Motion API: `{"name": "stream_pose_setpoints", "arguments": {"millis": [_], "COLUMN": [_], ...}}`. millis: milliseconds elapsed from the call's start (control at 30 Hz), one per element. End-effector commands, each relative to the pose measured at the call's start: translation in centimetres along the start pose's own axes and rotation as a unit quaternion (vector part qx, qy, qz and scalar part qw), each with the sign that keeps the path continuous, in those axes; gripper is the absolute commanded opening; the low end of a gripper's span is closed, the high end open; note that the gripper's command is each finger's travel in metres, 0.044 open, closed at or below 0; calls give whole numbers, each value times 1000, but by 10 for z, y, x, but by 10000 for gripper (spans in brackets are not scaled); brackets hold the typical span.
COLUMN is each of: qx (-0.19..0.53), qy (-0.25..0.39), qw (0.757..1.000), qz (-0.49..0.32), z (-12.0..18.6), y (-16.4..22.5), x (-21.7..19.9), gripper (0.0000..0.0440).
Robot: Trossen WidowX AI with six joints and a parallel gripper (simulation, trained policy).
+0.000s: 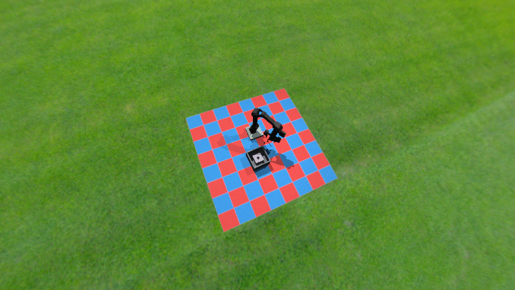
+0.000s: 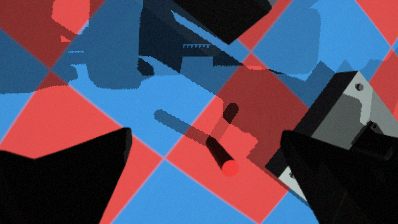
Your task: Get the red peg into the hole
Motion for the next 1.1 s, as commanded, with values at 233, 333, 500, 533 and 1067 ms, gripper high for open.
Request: {"name": "stream_pose_setpoints", "arguments": {"millis": [233,333,500,533,1067], "qx": [16,19,24,25,48], "qy": [6,4,0,1,48], "qw": [999,998,998,997,995], "qz": [46,54,65,68,74], "z": [-38,-51,-71,-74,-101], "y": [22,27,33,33,39], "x": [-10,-11,-12,-12,-20], "gripper": [440,440,438,433,50]}}
Point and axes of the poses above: the point midway between the two fingers, 35 mm back from their tips, its own z axis back along the fingers, its own x axis across the jaws, y = z × x, the point moved 4 cm from there along z, back along the fingers, and after that the axes turned 8 degrees about -z, right-handed, at the moved point
